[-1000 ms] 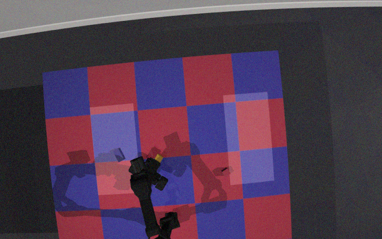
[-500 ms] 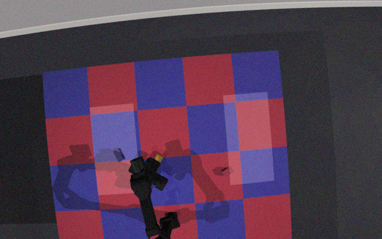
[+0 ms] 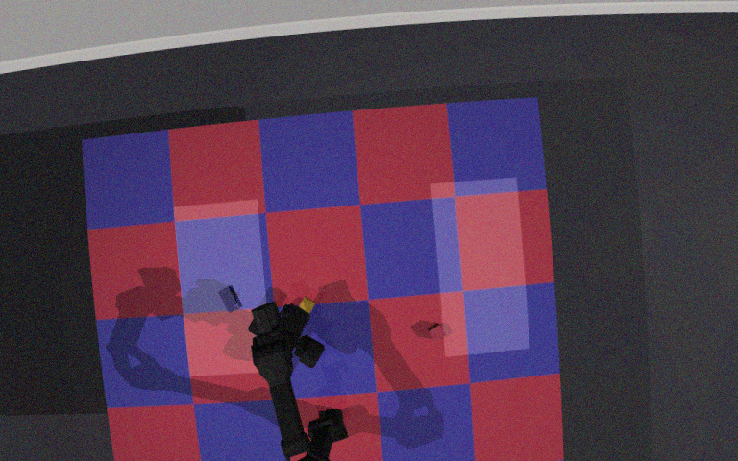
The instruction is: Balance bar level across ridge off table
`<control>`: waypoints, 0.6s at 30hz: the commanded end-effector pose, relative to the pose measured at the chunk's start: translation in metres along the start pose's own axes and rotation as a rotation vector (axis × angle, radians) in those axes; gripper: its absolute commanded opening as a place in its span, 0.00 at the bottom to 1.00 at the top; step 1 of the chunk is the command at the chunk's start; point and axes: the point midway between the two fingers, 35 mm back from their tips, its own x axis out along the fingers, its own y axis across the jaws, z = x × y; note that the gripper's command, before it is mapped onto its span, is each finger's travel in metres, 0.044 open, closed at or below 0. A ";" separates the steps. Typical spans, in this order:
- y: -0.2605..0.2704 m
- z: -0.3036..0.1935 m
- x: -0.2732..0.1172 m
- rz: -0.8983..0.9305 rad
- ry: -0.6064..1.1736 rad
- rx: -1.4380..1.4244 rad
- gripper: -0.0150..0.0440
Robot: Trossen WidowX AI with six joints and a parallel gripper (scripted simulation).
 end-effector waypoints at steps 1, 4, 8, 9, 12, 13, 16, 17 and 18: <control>0.000 0.000 0.000 -0.001 0.000 0.000 0.88; 0.000 0.000 0.000 -0.001 0.000 0.000 1.00; 0.001 0.001 -0.008 -0.001 0.000 0.000 1.00; 0.002 0.002 -0.019 -0.001 0.000 0.000 1.00; 0.004 0.003 -0.056 0.000 0.000 0.000 1.00; 0.003 0.003 -0.069 0.000 0.000 0.000 1.00; 0.000 0.000 -0.098 -0.001 0.000 0.000 1.00; 0.000 0.000 -0.100 -0.001 0.000 0.000 1.00; 0.000 0.000 -0.100 -0.001 0.000 0.000 1.00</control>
